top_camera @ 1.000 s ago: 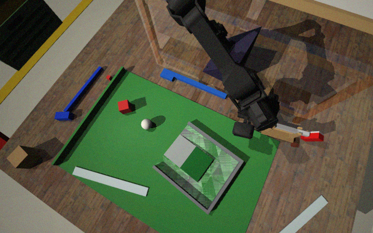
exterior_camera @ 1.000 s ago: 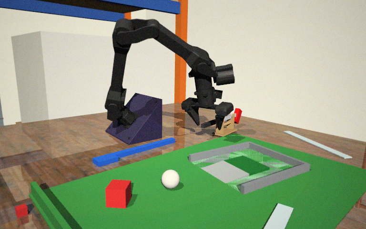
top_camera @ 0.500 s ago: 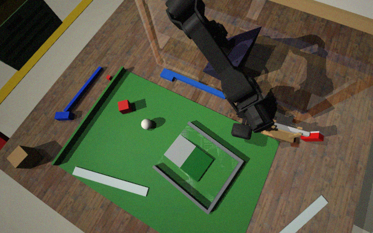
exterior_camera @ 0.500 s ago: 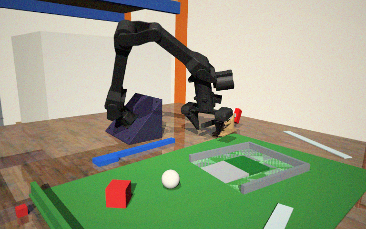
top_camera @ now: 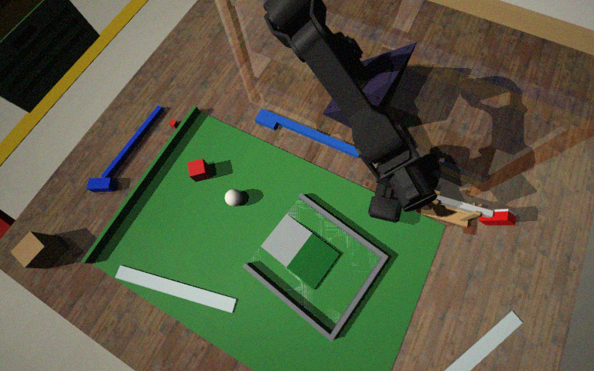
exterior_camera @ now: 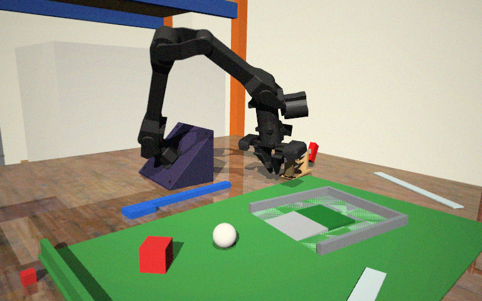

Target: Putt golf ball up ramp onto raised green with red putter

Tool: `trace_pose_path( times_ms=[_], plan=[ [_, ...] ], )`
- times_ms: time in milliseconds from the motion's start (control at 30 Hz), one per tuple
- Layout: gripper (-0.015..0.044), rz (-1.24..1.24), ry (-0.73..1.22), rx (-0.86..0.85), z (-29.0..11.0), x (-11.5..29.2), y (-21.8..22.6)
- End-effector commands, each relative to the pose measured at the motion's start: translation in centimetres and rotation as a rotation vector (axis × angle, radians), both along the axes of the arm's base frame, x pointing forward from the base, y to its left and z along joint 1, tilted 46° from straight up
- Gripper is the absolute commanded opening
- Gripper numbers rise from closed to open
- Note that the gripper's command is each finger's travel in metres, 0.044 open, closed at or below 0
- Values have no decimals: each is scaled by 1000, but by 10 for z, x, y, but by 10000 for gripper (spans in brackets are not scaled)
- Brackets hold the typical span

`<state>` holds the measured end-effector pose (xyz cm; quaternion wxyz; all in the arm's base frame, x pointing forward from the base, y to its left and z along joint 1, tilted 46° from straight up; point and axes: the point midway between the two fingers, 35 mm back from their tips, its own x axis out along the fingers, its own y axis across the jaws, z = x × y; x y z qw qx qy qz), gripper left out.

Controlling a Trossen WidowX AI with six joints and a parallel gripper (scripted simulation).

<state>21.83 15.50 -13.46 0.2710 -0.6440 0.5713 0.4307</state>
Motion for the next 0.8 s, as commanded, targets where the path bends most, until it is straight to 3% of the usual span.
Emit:
trace_pose_path(
  times_ms=[0,267,767],
  plan=[
    [7,0,-1,1,0,0,0],
    [0,0,0,2,9,1,11],
    [0,0,2,3,70,-4,71]
  ],
)
